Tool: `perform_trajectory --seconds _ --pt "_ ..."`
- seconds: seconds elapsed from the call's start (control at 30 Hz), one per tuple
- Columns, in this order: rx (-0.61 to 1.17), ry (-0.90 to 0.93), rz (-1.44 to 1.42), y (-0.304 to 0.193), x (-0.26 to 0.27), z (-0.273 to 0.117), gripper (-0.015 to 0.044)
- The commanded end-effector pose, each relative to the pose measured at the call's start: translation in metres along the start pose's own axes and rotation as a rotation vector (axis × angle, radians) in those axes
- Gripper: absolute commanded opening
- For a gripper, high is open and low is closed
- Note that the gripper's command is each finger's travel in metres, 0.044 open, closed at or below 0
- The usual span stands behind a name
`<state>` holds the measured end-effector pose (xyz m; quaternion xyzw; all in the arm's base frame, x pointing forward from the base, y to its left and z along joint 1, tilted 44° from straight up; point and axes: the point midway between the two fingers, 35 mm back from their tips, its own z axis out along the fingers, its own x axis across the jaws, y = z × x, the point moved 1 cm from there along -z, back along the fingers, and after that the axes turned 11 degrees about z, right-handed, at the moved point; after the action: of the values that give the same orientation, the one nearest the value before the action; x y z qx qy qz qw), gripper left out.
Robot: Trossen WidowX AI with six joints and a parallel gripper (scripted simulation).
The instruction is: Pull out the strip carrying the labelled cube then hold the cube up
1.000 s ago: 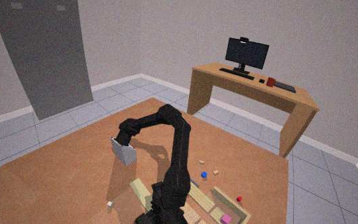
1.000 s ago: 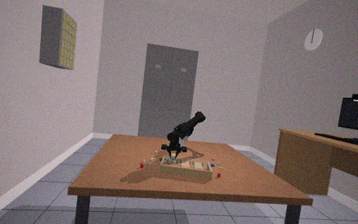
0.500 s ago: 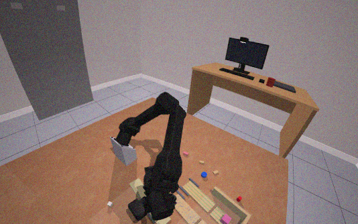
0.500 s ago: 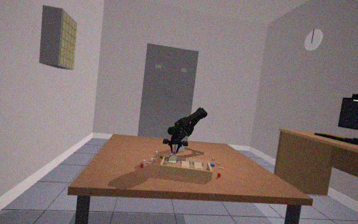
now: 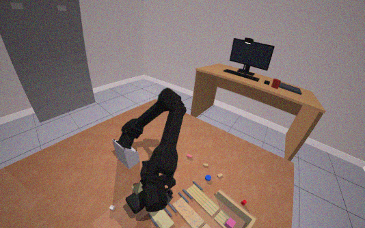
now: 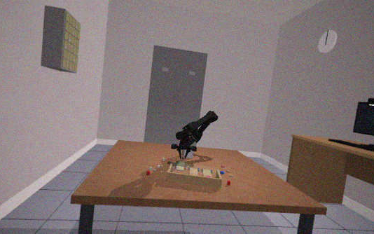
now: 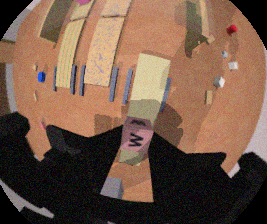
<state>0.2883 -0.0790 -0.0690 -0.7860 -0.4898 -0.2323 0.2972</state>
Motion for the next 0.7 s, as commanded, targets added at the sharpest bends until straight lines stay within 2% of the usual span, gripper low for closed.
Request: perform_trajectory --seconds 0.0,0.13,0.67 --pt "-0.012 -0.004 -0.007 -0.002 -0.001 -0.013 0.0000" --pt "-0.012 -0.005 -0.007 -0.003 -0.001 -0.037 0.0000" --pt "-0.012 -0.005 -0.007 -0.003 -0.001 -0.038 0.0000"
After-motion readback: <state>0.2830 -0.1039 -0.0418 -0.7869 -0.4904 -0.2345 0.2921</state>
